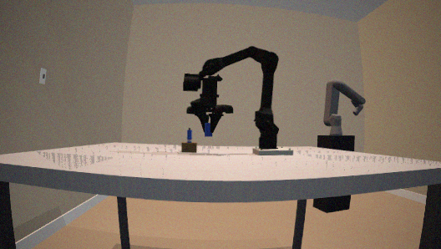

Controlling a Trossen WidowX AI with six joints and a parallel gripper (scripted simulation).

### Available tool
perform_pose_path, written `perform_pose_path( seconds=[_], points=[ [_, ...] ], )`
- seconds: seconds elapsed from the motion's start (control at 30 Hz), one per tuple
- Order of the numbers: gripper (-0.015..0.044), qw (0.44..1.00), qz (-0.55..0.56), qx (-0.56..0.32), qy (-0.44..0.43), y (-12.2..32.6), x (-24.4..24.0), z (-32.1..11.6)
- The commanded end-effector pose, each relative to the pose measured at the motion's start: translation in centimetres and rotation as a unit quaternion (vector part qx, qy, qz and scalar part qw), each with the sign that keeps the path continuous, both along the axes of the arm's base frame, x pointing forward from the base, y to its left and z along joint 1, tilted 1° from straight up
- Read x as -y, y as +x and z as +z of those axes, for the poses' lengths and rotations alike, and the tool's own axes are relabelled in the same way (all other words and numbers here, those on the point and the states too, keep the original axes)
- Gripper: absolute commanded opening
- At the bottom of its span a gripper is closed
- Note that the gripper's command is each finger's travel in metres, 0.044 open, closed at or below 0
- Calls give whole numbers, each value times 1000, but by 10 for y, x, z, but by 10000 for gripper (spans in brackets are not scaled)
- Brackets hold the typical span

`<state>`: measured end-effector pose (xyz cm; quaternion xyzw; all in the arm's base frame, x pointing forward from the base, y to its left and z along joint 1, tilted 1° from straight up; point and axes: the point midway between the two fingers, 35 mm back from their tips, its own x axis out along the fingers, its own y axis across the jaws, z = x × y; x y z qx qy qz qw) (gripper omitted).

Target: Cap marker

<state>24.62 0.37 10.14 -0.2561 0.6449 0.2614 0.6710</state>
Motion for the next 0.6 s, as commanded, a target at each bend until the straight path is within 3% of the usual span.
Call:
perform_pose_path(
  seconds=[0.0, 0.57],
  points=[
    [0, 1000, 2, 0, -1, 7, 7, 6],
    [0, 1000, 1, 1, -3, 35, 41, 27]
  ],
)
